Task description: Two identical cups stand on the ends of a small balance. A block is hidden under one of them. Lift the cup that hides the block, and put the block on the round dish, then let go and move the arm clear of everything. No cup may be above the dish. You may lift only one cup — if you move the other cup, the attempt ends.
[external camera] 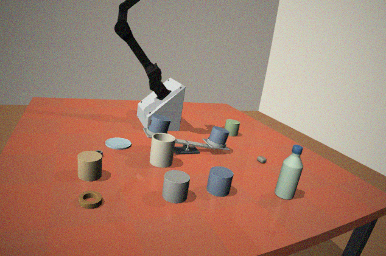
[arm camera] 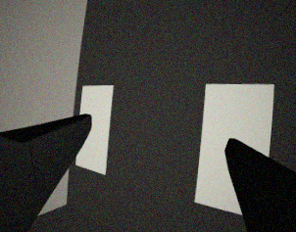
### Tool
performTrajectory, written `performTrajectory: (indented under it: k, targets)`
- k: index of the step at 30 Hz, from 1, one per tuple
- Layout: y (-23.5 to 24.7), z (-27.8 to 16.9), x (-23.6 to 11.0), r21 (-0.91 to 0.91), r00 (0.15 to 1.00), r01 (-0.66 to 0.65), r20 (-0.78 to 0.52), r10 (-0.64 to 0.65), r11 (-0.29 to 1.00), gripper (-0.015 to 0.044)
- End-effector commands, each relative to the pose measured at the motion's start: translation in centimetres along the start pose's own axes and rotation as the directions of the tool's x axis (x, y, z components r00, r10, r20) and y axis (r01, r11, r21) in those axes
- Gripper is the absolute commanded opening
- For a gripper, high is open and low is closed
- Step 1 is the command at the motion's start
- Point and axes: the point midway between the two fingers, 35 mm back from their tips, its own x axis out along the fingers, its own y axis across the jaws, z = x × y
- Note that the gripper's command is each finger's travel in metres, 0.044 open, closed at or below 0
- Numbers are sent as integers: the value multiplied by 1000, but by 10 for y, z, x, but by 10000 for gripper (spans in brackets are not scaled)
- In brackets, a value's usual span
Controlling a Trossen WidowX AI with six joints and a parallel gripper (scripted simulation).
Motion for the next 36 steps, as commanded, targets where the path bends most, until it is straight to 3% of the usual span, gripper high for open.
performTrajectory:
  k: [1, 18, 36]
  targets:
    - [21, -13, -4, 123, 996, -43, -72, 52, 991, 440]
    - [103, -59, -37, 558, 900, -63, -326, 289, 827, 440]
    - [195, -87, -104, 811, 644, 165, -519, 562, 561, 440]
